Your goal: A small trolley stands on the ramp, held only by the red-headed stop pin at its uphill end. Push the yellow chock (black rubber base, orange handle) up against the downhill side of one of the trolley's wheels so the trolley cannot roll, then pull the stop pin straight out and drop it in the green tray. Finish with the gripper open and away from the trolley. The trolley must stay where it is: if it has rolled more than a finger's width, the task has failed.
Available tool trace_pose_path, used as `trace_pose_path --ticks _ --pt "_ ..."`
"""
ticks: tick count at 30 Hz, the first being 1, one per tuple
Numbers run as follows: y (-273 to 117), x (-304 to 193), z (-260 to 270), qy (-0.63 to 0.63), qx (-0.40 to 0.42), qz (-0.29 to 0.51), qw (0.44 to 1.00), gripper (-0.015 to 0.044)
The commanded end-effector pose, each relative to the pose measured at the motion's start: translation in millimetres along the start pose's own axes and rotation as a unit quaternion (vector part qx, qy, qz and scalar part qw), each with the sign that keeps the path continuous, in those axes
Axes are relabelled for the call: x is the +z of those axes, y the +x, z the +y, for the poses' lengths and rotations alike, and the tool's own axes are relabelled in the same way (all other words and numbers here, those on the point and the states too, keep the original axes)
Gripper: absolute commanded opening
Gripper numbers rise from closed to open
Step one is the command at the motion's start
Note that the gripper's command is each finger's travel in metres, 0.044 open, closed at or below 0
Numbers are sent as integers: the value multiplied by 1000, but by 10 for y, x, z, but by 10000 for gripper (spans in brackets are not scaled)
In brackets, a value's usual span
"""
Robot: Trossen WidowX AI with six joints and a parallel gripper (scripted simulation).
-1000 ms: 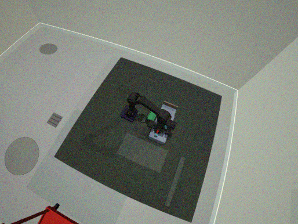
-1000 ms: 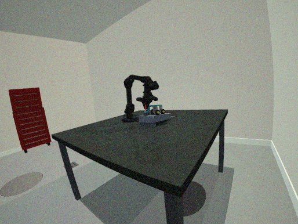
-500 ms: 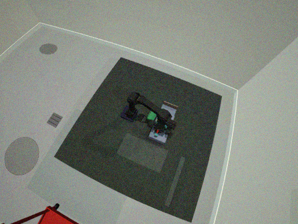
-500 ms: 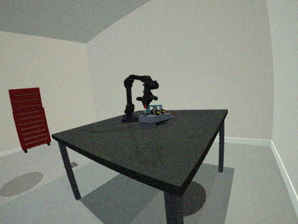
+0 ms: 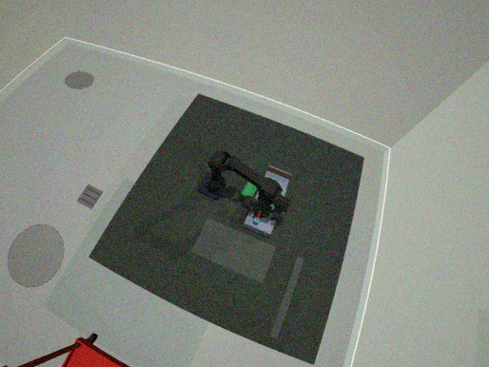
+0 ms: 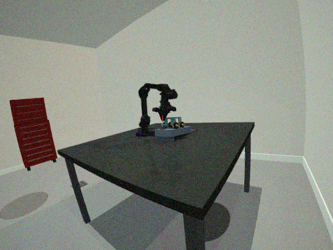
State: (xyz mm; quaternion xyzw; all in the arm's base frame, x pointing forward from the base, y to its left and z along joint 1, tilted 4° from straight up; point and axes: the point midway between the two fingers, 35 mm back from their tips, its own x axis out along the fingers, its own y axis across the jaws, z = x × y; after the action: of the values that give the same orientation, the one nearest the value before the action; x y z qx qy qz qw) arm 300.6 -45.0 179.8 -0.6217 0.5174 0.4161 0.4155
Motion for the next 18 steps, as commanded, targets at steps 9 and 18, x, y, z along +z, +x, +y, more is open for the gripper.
trace_pose_path --ticks 9,18 --pt "-81 -17 0 4 -5 1 1000 0" --pt "-108 -19 0 4 -5 1 1000 0"
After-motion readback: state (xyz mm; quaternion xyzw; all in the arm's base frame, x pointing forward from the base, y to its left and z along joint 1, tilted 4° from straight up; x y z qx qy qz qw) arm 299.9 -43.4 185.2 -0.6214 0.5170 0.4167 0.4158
